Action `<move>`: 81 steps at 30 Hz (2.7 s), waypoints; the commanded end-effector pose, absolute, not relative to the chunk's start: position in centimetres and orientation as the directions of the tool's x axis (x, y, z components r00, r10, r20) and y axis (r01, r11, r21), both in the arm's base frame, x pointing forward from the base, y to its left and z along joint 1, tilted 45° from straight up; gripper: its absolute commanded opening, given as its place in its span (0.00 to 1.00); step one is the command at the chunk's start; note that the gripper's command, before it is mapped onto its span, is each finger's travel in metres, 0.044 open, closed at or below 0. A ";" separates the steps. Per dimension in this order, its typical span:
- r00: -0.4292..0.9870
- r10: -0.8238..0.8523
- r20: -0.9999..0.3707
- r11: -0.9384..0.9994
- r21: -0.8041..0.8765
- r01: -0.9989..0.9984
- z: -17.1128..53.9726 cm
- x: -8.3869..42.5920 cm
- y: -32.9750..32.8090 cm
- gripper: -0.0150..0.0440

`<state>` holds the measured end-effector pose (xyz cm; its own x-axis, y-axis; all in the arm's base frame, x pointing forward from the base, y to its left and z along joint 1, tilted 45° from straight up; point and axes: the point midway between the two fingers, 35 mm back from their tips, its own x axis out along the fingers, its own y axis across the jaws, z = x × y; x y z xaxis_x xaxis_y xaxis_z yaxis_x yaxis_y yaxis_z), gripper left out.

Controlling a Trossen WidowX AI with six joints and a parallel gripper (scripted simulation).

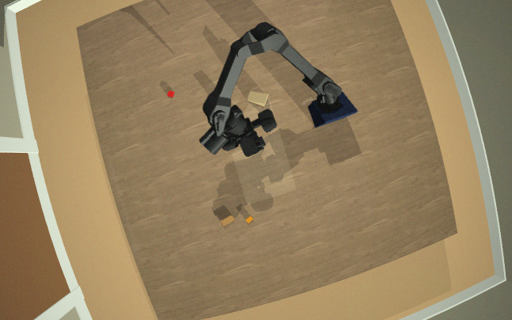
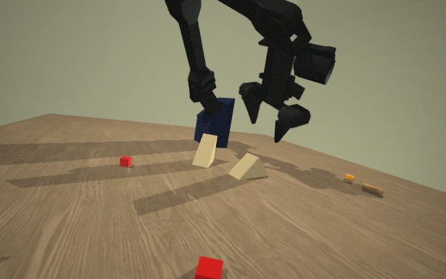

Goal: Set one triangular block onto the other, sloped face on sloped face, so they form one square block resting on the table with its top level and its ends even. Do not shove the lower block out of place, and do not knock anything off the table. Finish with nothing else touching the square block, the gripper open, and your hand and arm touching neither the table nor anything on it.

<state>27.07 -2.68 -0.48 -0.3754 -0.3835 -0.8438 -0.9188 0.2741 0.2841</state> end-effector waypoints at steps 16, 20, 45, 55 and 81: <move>0.000 -0.992 -0.123 -0.002 0.019 -1.000 -4.3 29.0 -1.2 1.00; -0.005 -0.994 -0.108 0.001 0.029 -1.000 -4.4 29.1 -2.4 1.00; -0.037 -0.999 -0.027 0.035 0.053 -0.998 -4.6 28.8 -11.2 0.60; -0.037 -0.999 -0.027 0.035 0.053 -0.998 -4.6 28.8 -11.2 0.42; 0.015 -0.990 -0.144 -0.023 0.055 -0.998 2.8 29.3 -4.2 0.25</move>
<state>29.52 -4.66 2.13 0.0108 -0.9911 -0.1323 -0.9986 -0.0174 0.0491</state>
